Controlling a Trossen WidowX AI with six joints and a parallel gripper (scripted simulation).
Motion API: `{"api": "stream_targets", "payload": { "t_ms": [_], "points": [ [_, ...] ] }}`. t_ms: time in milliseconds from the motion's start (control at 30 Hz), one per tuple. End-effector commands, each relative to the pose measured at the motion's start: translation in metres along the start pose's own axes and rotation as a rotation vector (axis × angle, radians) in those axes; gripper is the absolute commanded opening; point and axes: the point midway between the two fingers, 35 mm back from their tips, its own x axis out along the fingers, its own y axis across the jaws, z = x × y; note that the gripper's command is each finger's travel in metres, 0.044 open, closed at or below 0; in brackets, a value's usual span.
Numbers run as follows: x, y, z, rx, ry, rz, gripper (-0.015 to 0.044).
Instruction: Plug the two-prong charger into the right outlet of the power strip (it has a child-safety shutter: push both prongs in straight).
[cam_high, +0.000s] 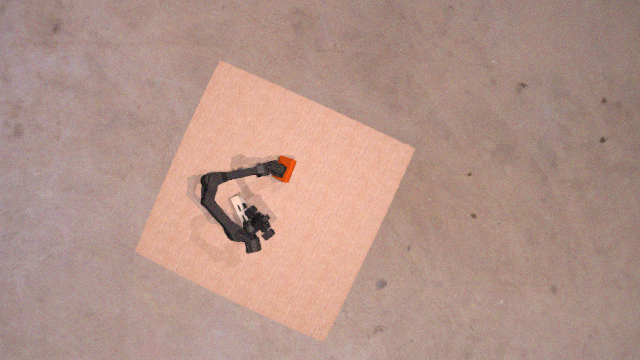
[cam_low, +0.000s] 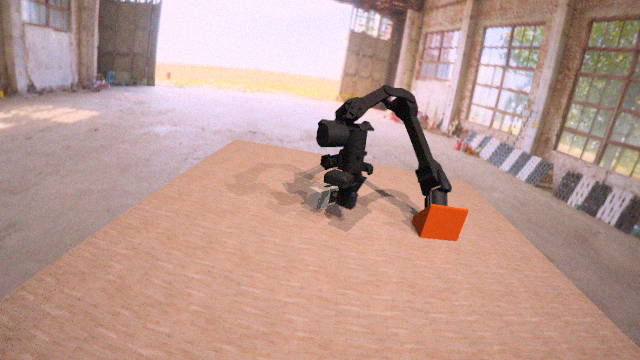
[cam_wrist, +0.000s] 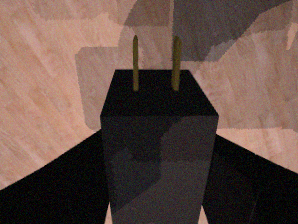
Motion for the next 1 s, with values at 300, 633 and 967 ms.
{"api": "stream_targets", "payload": {
  "t_ms": [300, 633, 967],
  "points": [
    [0.008, -0.025, -0.002, 0.043, -0.001, 0.002, 0.0000],
    [0.014, -0.043, -0.005, 0.076, -0.001, 0.004, 0.0000],
    [0.021, -0.060, -0.010, 0.109, -0.001, 0.006, 0.0000]
  ]
}}
